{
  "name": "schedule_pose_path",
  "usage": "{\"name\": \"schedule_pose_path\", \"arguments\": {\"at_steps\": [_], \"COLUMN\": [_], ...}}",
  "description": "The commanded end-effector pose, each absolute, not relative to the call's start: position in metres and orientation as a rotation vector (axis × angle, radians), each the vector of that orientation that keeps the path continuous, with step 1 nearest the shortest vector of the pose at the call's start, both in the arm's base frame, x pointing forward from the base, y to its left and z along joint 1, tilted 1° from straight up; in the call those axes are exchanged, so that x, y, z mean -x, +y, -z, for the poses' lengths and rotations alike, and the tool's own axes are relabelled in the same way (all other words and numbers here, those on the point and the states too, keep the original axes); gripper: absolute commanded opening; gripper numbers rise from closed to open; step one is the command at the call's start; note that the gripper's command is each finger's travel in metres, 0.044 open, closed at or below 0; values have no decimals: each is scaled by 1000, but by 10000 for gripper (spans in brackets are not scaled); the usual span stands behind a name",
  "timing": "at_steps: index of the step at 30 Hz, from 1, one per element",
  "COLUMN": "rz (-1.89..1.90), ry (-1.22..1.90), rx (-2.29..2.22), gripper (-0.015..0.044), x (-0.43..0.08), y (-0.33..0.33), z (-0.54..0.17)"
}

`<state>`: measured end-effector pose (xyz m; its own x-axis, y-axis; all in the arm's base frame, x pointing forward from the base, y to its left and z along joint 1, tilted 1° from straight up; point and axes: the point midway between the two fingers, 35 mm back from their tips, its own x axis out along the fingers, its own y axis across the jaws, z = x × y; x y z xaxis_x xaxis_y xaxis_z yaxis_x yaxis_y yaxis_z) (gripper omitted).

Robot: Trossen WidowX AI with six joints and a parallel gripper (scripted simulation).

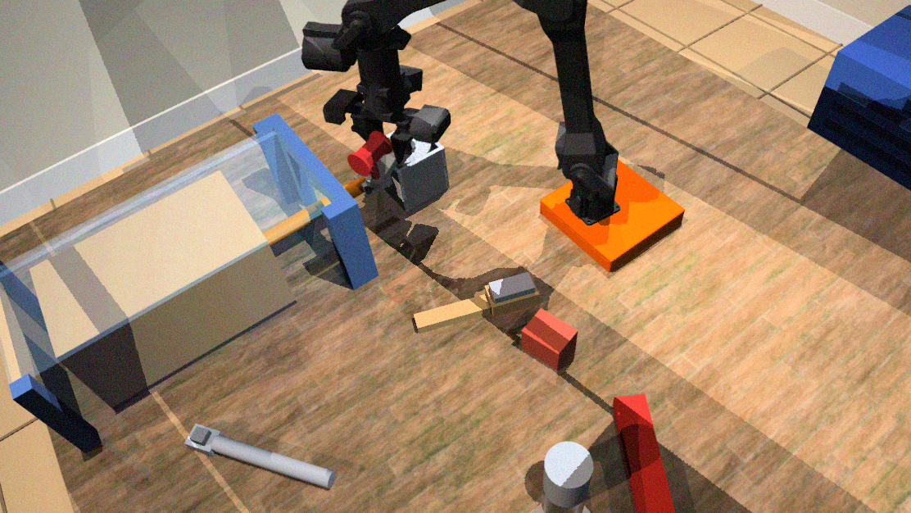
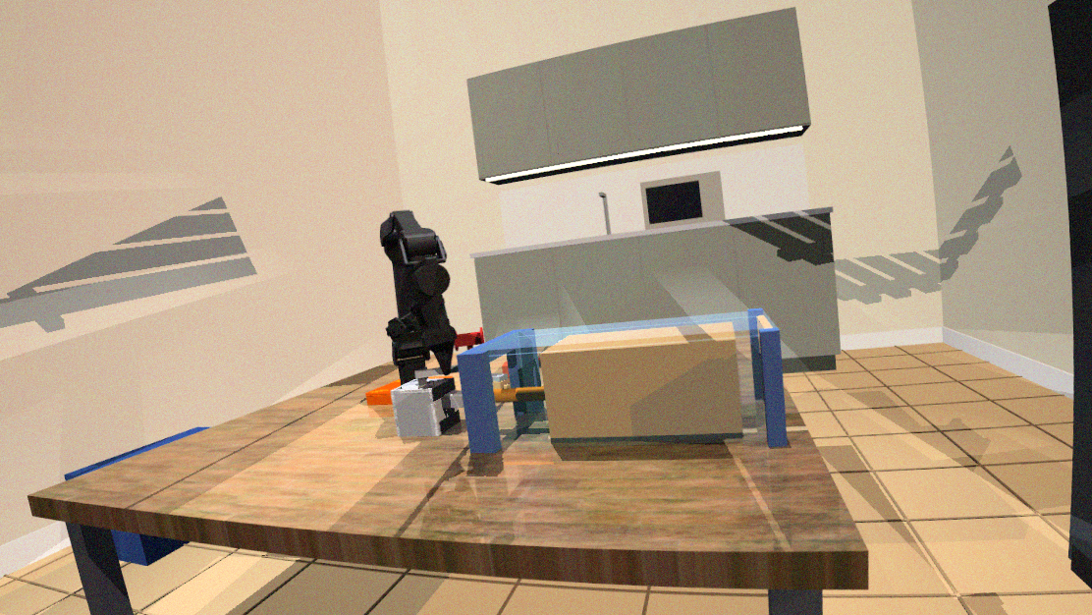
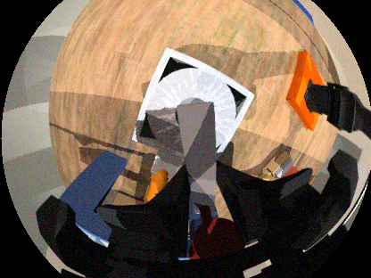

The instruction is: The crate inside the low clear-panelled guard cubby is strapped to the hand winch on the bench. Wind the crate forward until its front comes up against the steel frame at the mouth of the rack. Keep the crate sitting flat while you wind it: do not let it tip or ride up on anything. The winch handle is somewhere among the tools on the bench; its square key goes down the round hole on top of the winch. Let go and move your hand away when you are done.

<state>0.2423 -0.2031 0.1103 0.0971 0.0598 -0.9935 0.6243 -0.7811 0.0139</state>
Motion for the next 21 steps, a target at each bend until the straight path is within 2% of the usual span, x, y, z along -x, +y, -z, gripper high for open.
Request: {"name": "schedule_pose_path", "arguments": {"at_steps": [1,21], "rz": [1759,1859], "ry": [632,473], "rx": [-1977,-2091], "gripper": [0,0], "x": [-243,-247], "y": [-205,-212], "z": [-109,-110]}}
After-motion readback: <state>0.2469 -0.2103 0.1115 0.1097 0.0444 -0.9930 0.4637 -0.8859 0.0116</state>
